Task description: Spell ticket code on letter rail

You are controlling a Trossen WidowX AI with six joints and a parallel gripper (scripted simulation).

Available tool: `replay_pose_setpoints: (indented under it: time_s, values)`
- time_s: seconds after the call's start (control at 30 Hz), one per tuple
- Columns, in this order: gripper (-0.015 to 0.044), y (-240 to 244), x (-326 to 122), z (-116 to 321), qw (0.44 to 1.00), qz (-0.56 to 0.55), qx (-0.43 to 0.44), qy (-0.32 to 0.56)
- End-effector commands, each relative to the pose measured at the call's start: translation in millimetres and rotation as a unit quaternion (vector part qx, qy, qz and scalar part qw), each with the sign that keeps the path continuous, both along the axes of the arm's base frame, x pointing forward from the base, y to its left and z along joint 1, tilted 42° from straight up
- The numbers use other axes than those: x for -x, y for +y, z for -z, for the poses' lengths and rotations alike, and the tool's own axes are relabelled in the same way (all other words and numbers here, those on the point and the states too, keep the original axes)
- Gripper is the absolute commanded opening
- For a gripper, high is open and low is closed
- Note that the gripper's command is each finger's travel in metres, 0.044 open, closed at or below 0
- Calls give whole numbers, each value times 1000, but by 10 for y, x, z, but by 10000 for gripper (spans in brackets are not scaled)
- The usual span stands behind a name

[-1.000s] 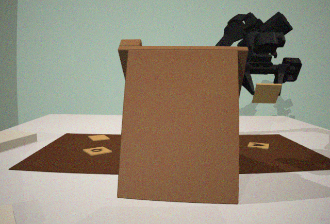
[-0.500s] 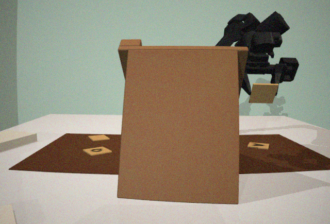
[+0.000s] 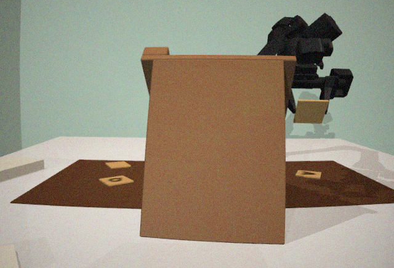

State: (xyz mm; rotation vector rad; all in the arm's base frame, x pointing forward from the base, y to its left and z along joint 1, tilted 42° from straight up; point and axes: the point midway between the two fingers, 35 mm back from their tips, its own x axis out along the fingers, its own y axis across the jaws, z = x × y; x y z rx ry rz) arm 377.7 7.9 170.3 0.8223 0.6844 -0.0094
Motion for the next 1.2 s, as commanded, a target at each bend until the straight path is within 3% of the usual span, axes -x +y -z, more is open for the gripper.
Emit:
replay_pose_setpoints:
  time_s: [0.0,1.17]
  values:
    - [0,-23,7,17,1000,-2,1,-1]
    - [0,-139,46,146,1000,-2,1,-1]
